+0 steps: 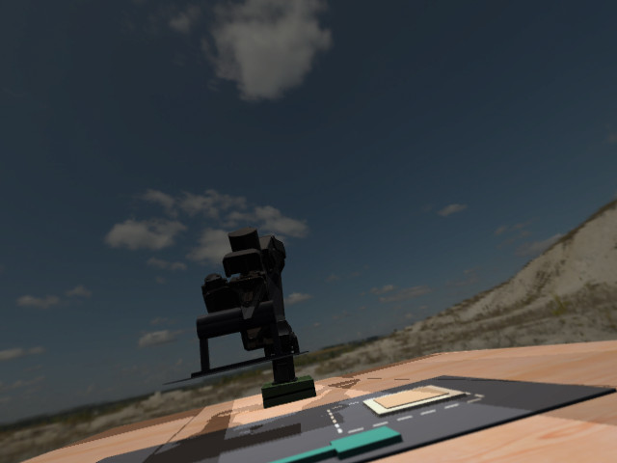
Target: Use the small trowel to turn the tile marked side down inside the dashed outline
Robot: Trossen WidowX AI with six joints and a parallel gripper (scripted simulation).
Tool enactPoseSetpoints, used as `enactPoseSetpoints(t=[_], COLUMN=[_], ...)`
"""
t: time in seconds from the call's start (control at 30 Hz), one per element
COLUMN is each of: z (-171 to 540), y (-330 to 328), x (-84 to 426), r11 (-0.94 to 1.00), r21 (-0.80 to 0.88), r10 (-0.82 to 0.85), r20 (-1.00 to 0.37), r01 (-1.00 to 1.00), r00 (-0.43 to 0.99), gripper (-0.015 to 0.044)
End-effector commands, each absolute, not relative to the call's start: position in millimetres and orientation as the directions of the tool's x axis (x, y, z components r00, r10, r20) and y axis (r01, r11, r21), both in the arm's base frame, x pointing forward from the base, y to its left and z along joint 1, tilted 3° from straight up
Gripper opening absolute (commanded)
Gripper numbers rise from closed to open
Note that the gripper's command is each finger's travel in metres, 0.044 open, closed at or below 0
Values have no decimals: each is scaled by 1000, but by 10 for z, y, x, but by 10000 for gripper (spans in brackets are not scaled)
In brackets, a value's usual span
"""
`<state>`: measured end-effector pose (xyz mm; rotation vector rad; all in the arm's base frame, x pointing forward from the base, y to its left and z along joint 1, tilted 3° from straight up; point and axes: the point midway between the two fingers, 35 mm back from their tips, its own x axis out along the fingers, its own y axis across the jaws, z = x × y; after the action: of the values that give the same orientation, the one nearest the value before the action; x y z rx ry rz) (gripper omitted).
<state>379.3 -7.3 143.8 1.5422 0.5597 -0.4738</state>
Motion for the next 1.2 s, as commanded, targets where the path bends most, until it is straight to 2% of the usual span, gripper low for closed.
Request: enactPoseSetpoints(t=[0.0, 0.13, 0.4, 0.8, 1.17], z=[1493, 1495, 1505, 1518, 1490], y=[-69, -32, 459, 1391, 2313], x=[3816, 3840, 4089, 4336, 4300], r11=[-8, -9, -24, -20, 47], r21=[801, 799, 774, 755, 757], r10=[65, 67, 80, 98, 120], r20=[-597, -600, -630, -651, -652], r01=[598, 601, 633, 656, 652], r00=[800, 798, 773, 753, 749], gripper=[0, 0, 0, 0, 0])
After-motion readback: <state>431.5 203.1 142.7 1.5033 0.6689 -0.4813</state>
